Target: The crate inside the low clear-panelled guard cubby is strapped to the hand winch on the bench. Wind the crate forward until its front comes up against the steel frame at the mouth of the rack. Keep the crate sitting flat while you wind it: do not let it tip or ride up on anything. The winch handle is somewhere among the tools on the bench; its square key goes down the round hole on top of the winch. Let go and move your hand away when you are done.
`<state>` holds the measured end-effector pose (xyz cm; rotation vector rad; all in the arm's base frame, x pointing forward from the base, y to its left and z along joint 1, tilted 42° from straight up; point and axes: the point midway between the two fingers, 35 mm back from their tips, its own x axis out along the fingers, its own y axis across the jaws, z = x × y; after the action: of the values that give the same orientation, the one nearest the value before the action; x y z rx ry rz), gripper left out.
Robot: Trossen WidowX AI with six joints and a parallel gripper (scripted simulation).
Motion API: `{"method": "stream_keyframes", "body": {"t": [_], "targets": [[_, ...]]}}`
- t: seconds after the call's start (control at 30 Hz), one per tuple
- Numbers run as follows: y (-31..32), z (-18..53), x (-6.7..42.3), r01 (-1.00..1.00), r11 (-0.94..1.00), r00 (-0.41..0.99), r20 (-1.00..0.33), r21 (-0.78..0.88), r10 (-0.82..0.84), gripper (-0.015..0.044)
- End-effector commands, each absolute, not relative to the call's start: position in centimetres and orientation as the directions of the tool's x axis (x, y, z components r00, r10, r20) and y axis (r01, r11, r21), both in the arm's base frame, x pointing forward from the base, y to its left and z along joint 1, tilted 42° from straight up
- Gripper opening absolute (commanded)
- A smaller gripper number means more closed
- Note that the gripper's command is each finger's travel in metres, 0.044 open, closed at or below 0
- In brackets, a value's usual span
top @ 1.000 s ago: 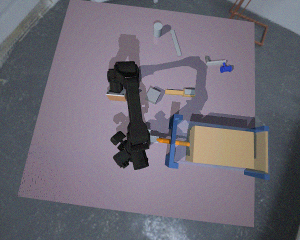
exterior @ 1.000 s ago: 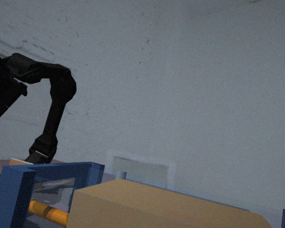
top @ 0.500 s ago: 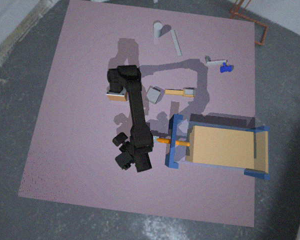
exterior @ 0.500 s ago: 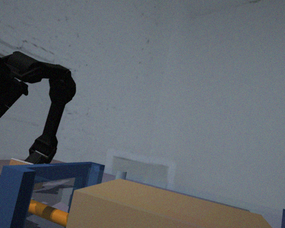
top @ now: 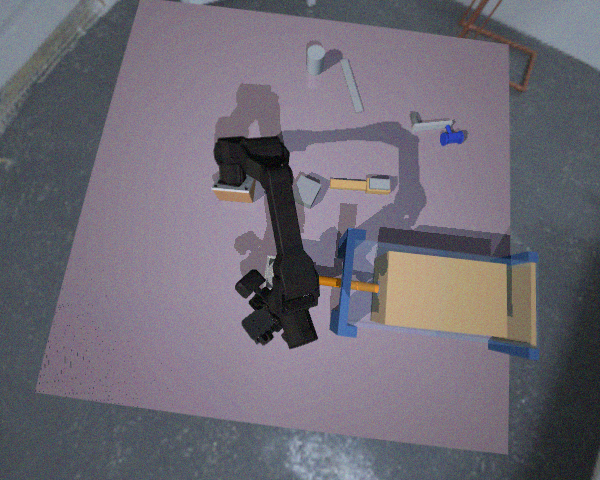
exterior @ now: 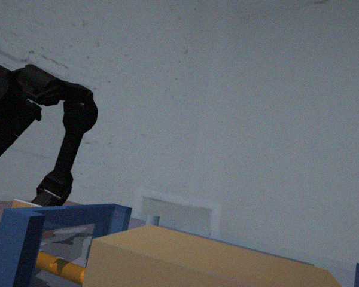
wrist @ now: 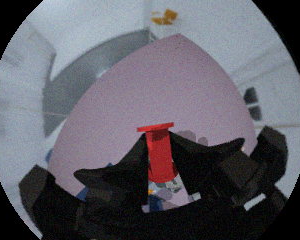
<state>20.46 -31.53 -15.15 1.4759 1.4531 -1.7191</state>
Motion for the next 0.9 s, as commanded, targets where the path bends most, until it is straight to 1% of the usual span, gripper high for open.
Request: {"method": "stream_keyframes", "body": {"t": [0.0,0.87], "targets": [[-31.1,-15.3,22.6,0.853,-0.351,-0.295,-0.911,-0.387,0.288,0.0000],[-29.9,-14.7,26.4,0.854,-0.350,-0.293,-0.911,-0.385,0.290,0.0000]]}}
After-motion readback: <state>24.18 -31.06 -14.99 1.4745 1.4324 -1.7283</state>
